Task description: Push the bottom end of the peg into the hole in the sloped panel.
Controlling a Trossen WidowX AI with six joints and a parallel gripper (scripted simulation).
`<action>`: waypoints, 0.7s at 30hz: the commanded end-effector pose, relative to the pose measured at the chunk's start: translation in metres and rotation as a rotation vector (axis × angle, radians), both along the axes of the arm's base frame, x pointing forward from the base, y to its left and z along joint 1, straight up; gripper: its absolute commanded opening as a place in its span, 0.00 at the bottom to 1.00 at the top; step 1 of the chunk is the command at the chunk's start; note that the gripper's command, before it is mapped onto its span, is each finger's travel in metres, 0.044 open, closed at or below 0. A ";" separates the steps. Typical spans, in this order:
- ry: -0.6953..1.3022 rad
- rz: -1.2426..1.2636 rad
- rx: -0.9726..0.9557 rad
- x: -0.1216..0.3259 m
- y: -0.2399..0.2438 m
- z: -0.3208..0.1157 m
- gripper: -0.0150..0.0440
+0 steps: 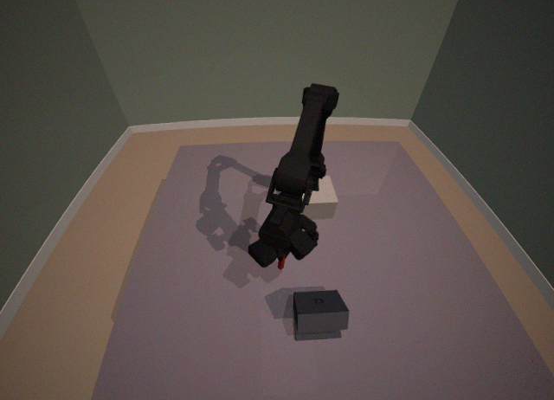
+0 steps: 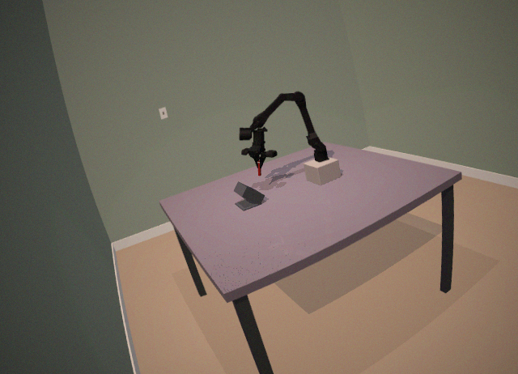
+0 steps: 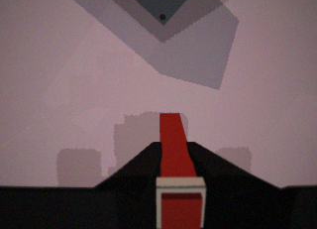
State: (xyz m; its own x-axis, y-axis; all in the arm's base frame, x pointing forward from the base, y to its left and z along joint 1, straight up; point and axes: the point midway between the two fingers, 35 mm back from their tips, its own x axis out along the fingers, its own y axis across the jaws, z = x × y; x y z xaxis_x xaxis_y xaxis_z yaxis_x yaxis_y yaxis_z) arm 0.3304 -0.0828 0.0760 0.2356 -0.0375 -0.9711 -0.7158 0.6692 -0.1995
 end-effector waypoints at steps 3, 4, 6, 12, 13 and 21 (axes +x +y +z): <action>-0.028 0.062 -0.011 -0.001 0.008 0.000 0.25; -0.034 0.070 -0.013 -0.001 0.009 0.000 0.25; -0.044 0.086 -0.017 -0.001 0.011 0.000 0.25; -0.074 0.134 -0.031 0.000 0.017 0.002 0.25; -0.079 0.142 -0.034 0.000 0.018 0.002 0.25; -0.120 0.206 -0.053 0.000 0.025 0.005 0.25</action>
